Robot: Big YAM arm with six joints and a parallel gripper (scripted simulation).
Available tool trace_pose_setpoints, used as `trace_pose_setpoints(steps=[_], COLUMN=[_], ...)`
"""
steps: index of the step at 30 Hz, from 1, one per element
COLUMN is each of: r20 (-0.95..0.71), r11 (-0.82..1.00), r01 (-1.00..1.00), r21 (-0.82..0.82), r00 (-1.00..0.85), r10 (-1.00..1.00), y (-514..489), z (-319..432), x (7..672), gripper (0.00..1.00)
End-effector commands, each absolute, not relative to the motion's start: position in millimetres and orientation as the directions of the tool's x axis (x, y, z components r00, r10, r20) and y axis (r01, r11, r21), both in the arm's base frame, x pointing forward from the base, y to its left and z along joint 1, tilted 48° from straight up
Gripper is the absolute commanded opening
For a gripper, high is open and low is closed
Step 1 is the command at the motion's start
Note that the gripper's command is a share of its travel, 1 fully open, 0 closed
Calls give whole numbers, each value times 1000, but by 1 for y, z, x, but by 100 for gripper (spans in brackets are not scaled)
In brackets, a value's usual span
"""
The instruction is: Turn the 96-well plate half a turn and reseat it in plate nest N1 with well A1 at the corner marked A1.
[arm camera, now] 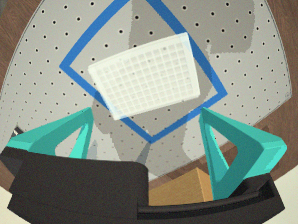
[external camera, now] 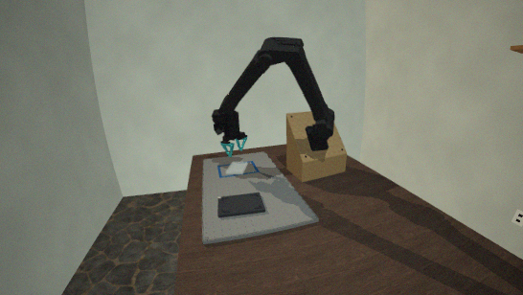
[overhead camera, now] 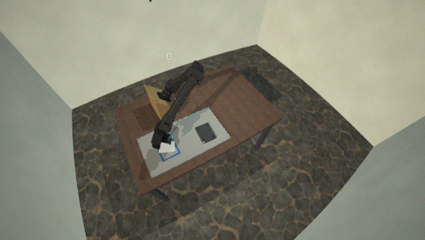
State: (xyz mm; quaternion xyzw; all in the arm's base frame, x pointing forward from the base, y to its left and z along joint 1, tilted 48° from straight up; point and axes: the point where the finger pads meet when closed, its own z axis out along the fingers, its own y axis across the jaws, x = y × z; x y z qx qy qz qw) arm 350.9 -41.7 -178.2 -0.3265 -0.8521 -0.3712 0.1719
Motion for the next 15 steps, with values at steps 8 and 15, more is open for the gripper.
trace_pose_setpoints(steps=[8,15], r20=[668,723], r11=[342,199], r01=[884,968], r21=[318,154], r00=[-465,-248], r10=[582,645], y=[-45,-45], z=[-172,-172], x=[359,359], gripper=[100,100])
